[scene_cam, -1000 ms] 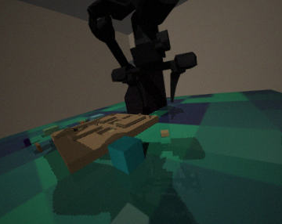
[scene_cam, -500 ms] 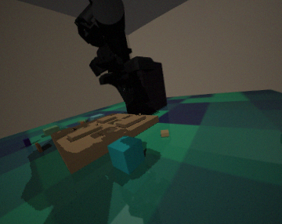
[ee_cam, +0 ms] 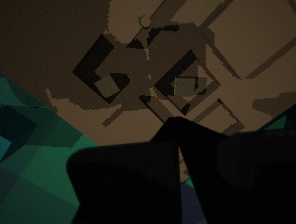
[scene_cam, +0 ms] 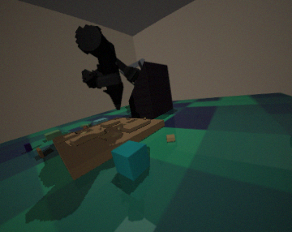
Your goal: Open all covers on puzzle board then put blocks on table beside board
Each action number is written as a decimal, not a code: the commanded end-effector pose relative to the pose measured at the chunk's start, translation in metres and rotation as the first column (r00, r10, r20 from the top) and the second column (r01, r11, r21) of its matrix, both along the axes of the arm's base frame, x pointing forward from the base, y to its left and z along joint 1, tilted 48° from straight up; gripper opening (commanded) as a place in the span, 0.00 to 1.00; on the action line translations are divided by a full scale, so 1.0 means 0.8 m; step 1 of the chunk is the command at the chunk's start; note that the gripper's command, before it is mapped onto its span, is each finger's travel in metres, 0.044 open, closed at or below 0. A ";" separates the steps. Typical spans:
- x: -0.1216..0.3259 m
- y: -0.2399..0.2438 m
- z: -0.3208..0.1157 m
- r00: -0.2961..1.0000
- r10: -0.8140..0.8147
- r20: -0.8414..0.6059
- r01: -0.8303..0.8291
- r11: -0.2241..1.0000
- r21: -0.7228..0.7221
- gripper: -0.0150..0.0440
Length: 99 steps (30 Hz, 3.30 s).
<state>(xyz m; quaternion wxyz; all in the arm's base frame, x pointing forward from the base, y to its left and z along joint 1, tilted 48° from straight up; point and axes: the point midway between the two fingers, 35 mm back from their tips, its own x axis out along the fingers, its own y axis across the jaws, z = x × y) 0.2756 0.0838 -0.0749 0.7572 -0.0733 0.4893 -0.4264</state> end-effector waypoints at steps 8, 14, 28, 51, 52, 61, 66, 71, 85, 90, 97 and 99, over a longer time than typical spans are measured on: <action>-0.008 -0.021 0.015 0.990 -0.093 0.102 0.091 0.996 0.021 0.25; -0.003 -0.038 -0.002 0.991 -0.092 0.102 0.090 0.996 0.022 0.25; 0.004 -0.069 -0.027 0.990 -0.092 0.103 0.091 0.996 0.018 0.25; 0.008 -0.084 -0.034 0.990 -0.092 0.103 0.091 0.996 0.017 0.25; 0.008 -0.084 -0.034 0.990 -0.092 0.103 0.091 0.996 0.017 0.25; 0.007 -0.084 -0.034 0.991 -0.091 0.102 0.090 0.996 0.017 0.25; 0.007 -0.084 -0.034 0.991 -0.091 0.102 0.090 0.996 0.017 0.25; 0.007 -0.084 -0.034 0.991 -0.091 0.102 0.090 0.996 0.017 0.25; 0.007 -0.084 -0.034 0.991 -0.091 0.102 0.090 0.996 0.017 0.25; 0.007 -0.084 -0.034 0.991 -0.091 0.102 0.090 0.996 0.017 0.25; 0.007 -0.079 -0.032 0.991 -0.089 0.103 0.088 0.996 0.019 0.25; 0.006 -0.077 -0.030 0.991 -0.090 0.103 0.088 0.996 0.019 0.25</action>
